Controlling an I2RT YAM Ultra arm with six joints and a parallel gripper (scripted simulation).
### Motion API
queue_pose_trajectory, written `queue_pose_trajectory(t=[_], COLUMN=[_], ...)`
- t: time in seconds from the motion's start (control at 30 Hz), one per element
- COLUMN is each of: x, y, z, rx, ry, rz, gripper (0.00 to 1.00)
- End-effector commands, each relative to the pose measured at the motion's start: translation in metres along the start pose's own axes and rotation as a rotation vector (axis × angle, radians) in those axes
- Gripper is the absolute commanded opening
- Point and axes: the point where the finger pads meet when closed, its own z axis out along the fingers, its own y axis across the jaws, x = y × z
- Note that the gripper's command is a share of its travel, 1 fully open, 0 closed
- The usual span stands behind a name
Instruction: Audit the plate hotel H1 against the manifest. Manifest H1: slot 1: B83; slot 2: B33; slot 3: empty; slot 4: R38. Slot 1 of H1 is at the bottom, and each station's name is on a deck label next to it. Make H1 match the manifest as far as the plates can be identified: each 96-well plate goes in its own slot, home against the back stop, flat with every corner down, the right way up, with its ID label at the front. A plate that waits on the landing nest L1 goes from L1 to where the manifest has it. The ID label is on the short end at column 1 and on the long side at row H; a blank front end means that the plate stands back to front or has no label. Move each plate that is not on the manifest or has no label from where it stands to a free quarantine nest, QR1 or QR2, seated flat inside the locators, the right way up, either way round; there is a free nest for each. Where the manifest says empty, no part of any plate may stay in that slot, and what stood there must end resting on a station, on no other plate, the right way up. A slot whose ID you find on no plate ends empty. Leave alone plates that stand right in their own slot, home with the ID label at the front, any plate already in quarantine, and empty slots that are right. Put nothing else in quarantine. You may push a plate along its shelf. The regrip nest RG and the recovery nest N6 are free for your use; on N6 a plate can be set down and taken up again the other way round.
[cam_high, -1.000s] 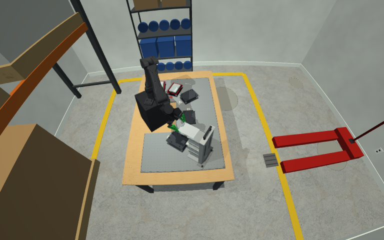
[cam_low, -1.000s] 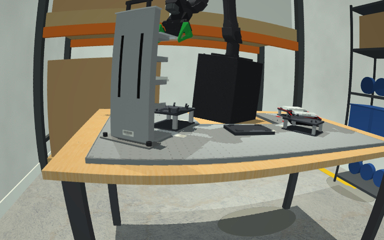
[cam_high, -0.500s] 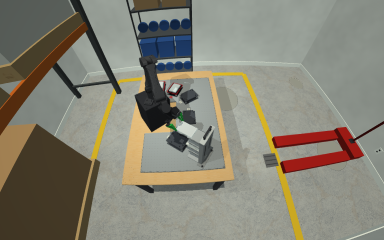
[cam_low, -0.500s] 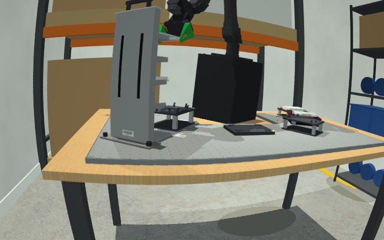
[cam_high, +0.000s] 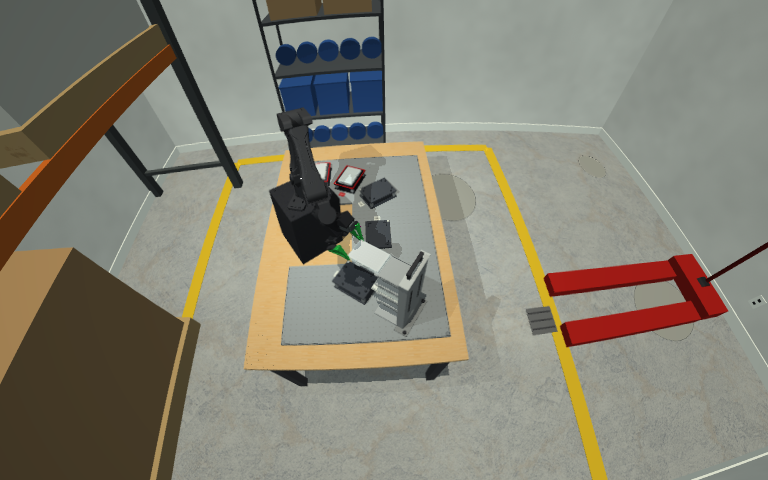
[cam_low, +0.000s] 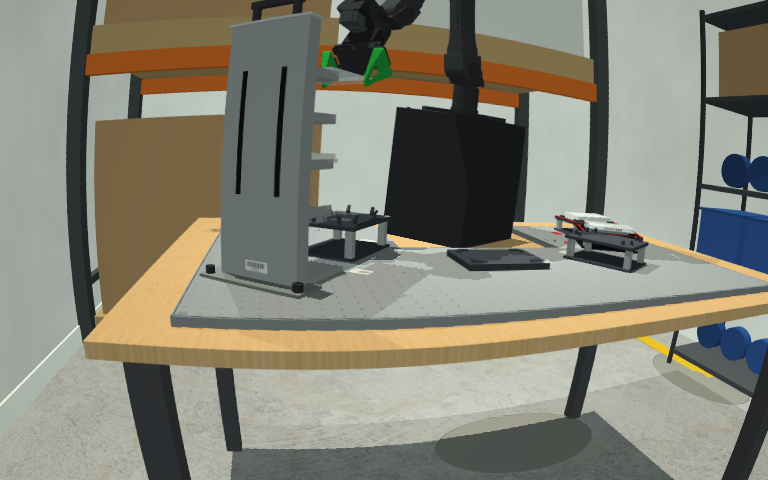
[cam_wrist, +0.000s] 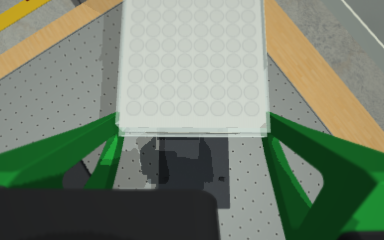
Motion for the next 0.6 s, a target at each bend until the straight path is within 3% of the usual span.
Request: queue_pose_trajectory(t=[0.0,0.47,0.5,0.57], x=[-0.004,0.011,-0.013,0.008], y=[-0.002,0.000,-0.009,-0.002], z=[-0.010,-0.021,-0.024,-0.023], rx=[0.004,0.000,0.023,0.008], ry=[-0.030,-0.019,-0.074,-0.039], rz=[-0.010,-0.004,-0.034,-0.015], gripper=[0.86,0.86,0.86,0.86])
